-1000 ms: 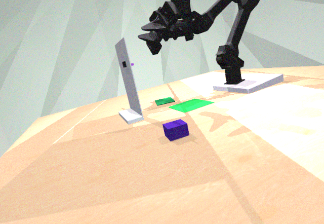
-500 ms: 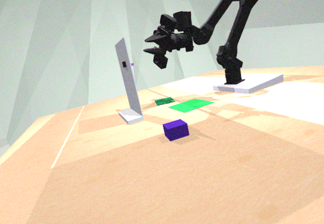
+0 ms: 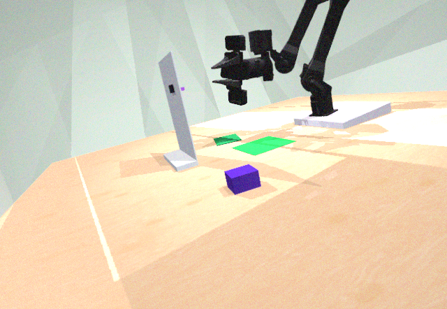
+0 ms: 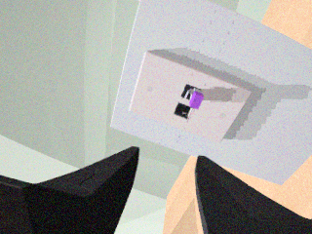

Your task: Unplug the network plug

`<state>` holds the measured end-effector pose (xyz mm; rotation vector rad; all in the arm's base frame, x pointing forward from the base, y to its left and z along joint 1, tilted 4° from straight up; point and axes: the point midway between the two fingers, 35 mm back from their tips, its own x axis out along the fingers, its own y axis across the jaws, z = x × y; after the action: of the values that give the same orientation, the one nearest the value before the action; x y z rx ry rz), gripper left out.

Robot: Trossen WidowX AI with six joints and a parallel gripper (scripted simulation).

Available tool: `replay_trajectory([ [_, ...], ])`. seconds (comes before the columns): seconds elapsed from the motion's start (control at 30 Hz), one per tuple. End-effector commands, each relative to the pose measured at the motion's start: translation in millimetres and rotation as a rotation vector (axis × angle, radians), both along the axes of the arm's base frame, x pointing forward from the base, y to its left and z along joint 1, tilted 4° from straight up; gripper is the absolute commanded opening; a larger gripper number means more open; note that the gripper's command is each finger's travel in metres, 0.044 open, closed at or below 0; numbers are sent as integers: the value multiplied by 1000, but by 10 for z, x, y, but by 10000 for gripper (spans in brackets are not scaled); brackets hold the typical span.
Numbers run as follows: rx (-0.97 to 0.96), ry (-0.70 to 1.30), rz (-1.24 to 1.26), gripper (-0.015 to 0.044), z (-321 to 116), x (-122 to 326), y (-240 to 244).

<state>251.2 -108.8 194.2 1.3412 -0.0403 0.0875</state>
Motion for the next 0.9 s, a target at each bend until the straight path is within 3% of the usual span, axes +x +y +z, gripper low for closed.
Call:
replay_trajectory([
  [0.0,126,11,19,156,-114,-137,-4],
  [0.37,218,19,29,156,-190,-235,-3],
  [0.87,217,14,30,156,-136,261,-115],
])
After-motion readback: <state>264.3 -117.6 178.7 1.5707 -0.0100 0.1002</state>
